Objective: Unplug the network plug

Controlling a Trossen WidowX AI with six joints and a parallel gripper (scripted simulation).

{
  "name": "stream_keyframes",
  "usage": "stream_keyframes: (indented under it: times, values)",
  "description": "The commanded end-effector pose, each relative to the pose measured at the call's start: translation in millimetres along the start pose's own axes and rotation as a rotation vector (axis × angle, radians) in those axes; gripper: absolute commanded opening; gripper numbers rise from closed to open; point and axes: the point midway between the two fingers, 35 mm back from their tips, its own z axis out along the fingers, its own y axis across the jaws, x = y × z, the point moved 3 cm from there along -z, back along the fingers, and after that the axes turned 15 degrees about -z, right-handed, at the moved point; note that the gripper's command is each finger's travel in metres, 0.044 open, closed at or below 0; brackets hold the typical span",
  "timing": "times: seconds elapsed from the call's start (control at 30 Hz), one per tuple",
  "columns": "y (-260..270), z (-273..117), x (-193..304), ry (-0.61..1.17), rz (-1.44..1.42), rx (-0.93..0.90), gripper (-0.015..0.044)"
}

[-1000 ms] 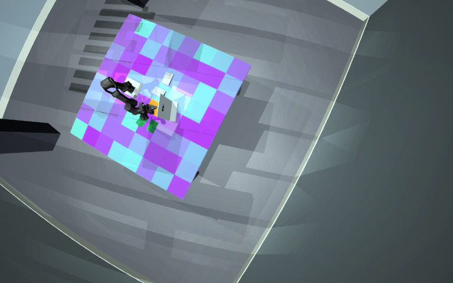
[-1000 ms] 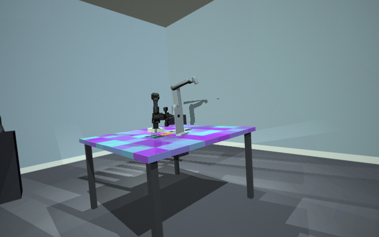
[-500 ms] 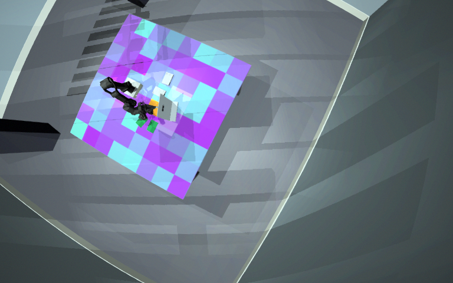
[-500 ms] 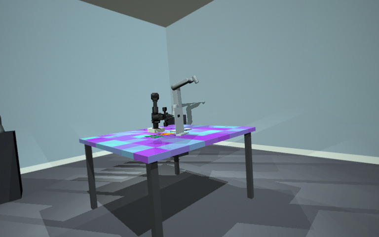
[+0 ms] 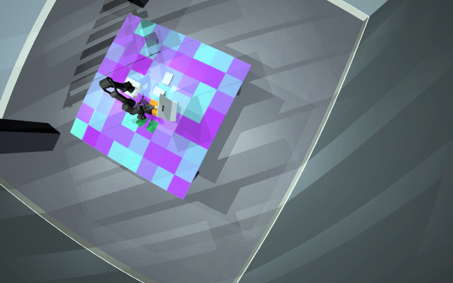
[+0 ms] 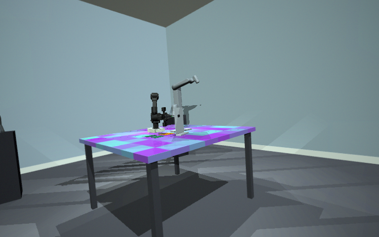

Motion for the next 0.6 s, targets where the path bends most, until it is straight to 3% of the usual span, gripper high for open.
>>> stream_keyframes:
  times: [0.0, 0.57]
  values:
    - [1, -3, 1, 0.002, 0.002, 0.001, 0.0000]
    - [2, -14, 3, 0.003, 0.002, 0.009, 0.0000]
